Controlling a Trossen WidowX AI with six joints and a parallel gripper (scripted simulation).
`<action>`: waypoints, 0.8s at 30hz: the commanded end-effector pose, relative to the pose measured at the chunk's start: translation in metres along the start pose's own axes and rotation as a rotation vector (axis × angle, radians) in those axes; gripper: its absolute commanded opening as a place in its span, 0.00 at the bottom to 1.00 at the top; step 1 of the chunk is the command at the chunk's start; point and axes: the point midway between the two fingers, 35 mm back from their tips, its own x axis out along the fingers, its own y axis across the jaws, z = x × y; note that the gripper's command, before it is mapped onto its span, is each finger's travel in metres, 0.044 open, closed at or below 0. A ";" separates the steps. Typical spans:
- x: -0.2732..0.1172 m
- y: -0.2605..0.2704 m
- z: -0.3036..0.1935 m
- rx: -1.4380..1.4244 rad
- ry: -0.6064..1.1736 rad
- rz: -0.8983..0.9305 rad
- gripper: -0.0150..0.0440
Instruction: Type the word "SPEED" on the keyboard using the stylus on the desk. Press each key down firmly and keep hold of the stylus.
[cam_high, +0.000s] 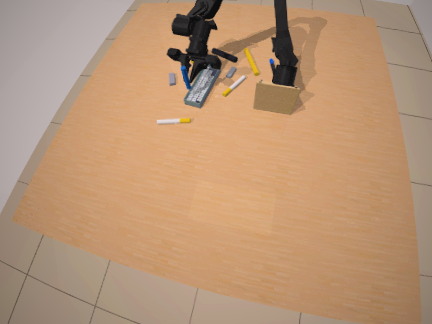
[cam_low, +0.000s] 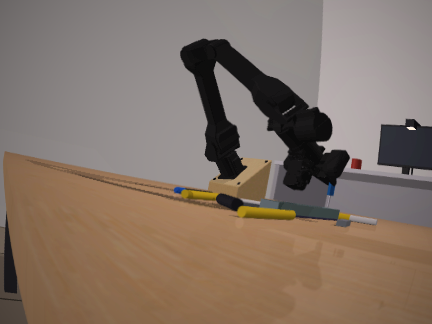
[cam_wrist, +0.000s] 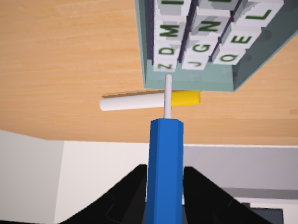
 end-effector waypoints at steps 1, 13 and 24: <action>0.000 0.001 0.000 -0.006 0.003 0.003 0.39; 0.000 0.002 0.001 -0.006 0.003 0.003 0.39; 0.004 0.002 0.009 -0.006 0.003 0.003 0.39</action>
